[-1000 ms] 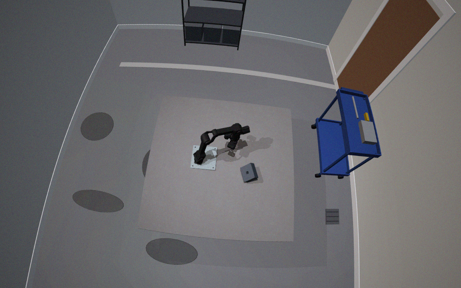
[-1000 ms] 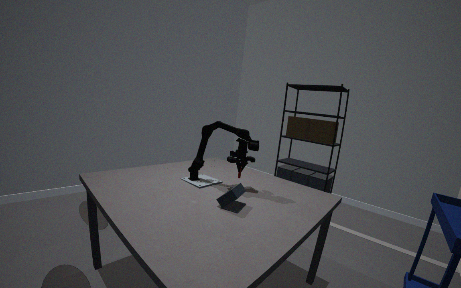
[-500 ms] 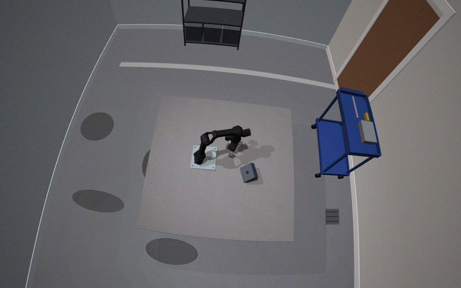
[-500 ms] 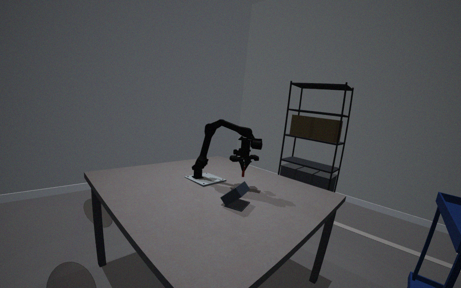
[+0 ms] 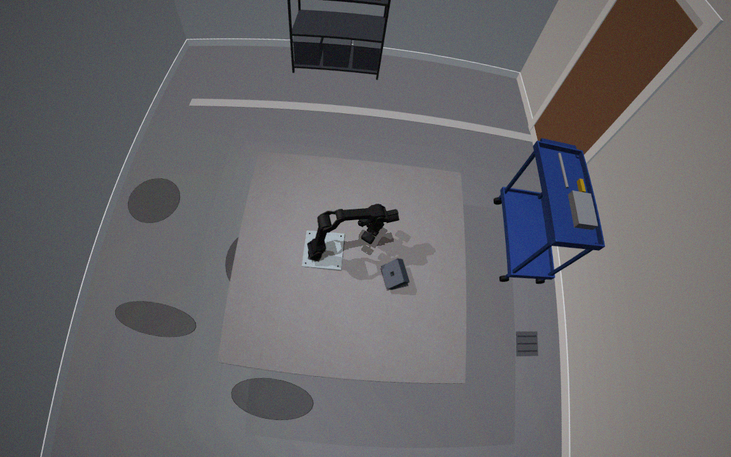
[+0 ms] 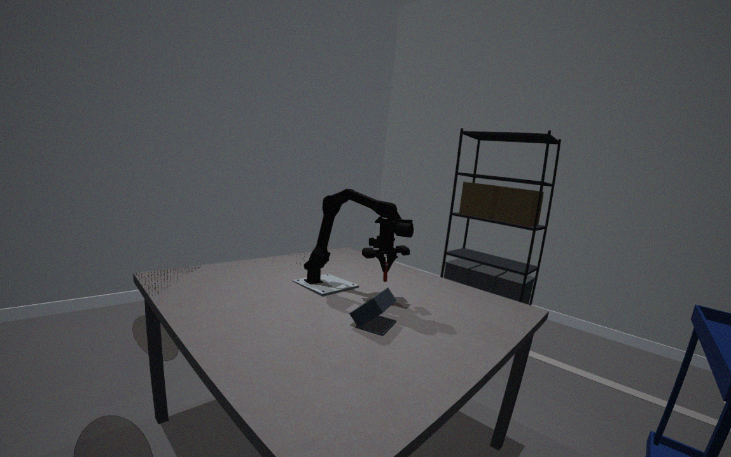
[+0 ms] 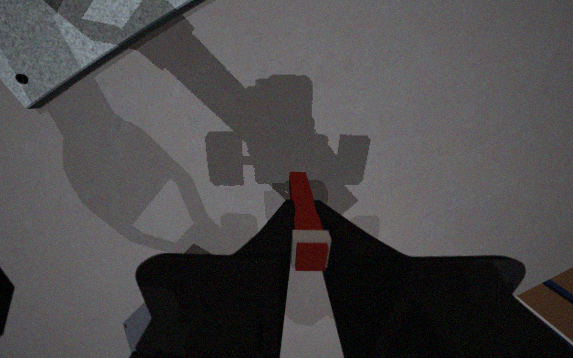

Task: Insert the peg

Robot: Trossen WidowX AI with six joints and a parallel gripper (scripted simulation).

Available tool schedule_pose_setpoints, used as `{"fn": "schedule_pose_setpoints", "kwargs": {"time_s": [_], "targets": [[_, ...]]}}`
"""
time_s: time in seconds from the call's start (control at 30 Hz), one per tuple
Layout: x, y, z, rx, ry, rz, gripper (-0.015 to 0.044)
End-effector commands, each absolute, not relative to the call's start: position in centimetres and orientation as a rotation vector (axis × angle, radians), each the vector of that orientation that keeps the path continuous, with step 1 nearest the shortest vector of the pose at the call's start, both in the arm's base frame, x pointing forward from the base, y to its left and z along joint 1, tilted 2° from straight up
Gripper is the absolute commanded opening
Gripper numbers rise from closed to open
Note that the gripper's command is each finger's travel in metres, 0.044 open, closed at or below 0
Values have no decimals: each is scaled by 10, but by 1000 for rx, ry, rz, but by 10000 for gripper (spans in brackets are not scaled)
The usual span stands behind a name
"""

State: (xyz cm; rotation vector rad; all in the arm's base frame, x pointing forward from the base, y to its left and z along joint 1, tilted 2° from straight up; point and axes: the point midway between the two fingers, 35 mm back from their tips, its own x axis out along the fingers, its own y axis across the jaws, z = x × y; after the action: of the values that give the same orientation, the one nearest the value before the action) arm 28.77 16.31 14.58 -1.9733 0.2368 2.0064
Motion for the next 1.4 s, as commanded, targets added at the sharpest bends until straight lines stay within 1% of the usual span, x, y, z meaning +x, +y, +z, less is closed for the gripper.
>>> {"fn": "schedule_pose_setpoints", "kwargs": {"time_s": [0.0,1.37], "targets": [[290,159,149,-1968,224,1984,0],[315,113,154,-1845,246,1785,0]]}}
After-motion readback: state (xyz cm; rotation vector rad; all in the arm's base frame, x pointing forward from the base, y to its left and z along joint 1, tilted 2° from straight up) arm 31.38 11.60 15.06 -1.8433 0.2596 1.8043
